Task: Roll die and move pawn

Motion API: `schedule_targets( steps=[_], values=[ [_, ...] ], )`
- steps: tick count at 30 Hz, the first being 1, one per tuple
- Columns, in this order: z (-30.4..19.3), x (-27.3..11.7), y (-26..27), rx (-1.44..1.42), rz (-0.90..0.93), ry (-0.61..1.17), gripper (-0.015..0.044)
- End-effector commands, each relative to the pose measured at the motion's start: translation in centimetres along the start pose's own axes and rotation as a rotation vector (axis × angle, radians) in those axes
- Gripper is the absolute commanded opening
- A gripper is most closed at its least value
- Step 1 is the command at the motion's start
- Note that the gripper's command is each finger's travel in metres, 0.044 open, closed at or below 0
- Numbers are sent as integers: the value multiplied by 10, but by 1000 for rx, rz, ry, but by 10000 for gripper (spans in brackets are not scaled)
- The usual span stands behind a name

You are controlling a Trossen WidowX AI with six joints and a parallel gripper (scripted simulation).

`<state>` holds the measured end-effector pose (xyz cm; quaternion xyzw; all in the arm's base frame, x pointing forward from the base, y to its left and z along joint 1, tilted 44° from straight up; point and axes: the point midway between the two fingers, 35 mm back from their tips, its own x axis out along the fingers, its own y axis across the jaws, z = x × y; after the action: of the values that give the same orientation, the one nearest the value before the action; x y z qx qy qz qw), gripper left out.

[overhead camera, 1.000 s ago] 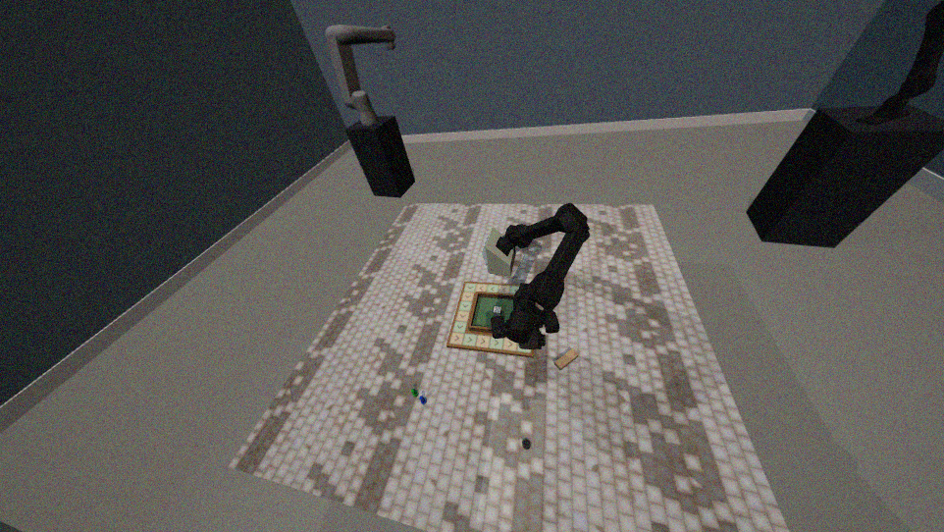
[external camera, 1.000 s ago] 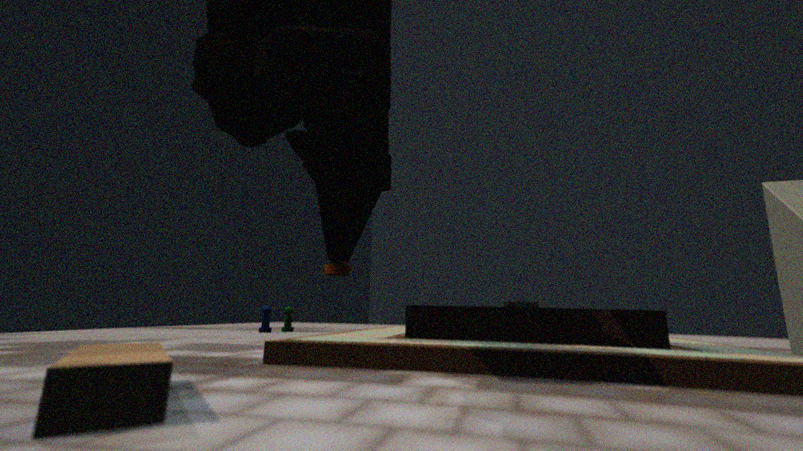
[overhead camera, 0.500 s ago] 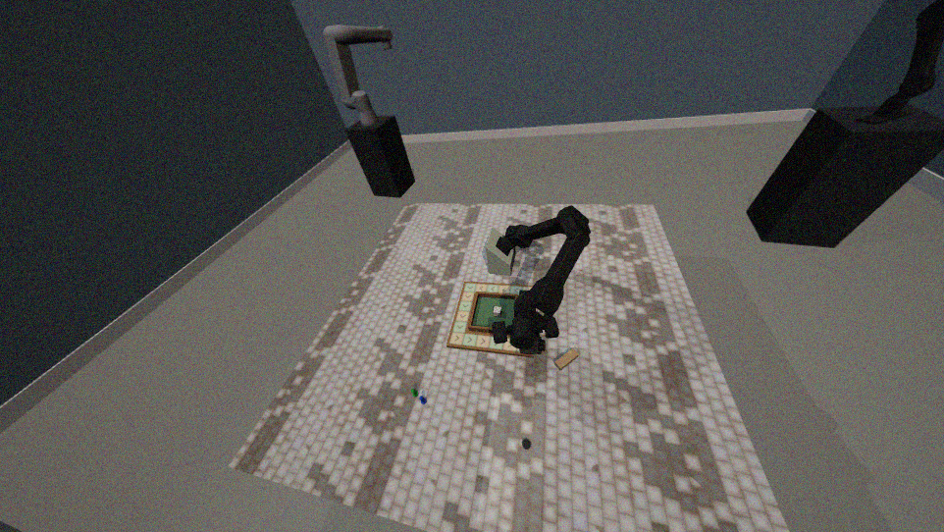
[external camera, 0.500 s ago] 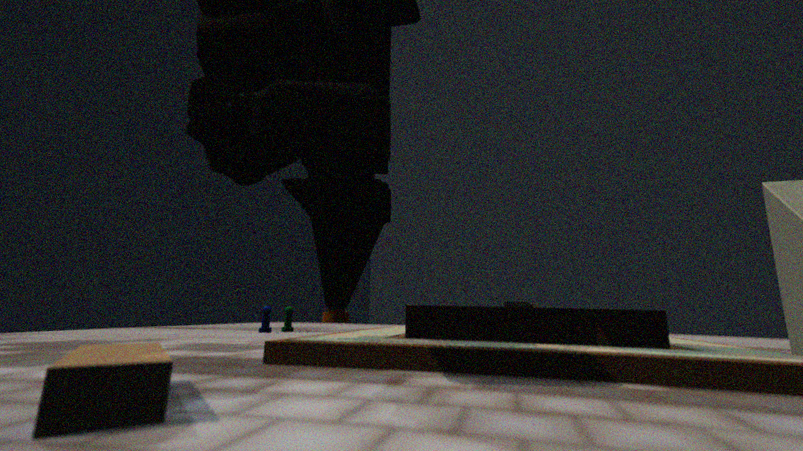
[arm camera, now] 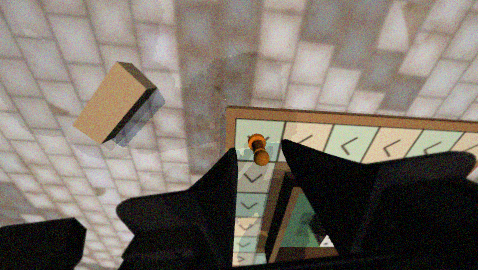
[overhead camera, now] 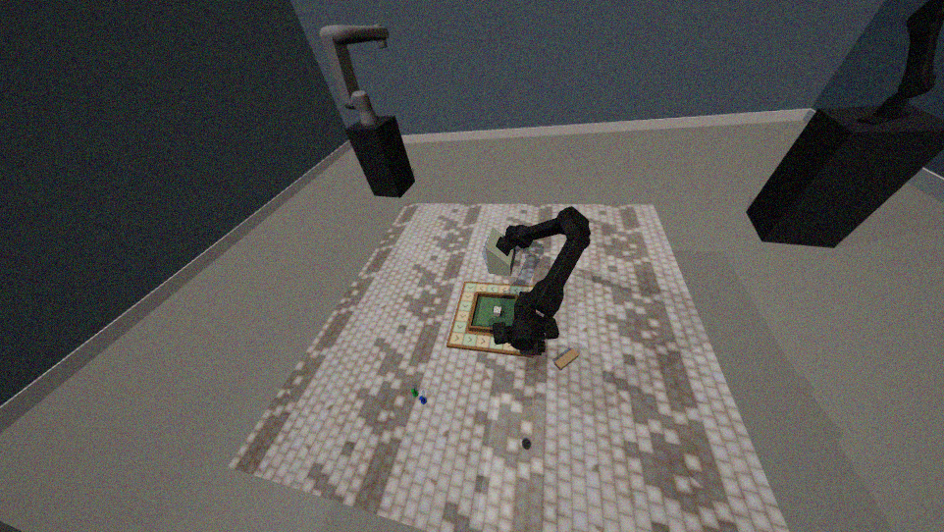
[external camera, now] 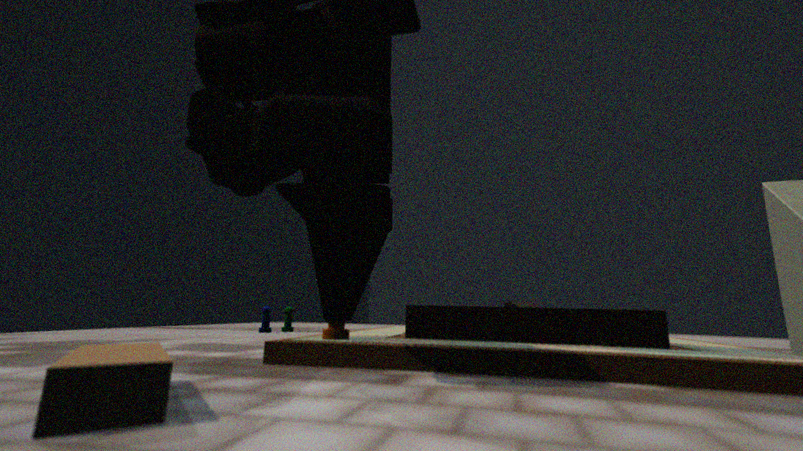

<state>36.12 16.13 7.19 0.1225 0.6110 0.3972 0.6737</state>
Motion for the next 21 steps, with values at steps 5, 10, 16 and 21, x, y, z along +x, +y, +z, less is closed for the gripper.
schedule_targets(
  steps=[5,10,16,21],
  values=[
    [0,-49,-1,5,-1,-5,420],
    [-1,-55,-3,8,-4,-5,440],
    [-71,-96,-50,98,-55,1,440],
    [-143,-121,-70,177,-60,11,440]
  ],
)
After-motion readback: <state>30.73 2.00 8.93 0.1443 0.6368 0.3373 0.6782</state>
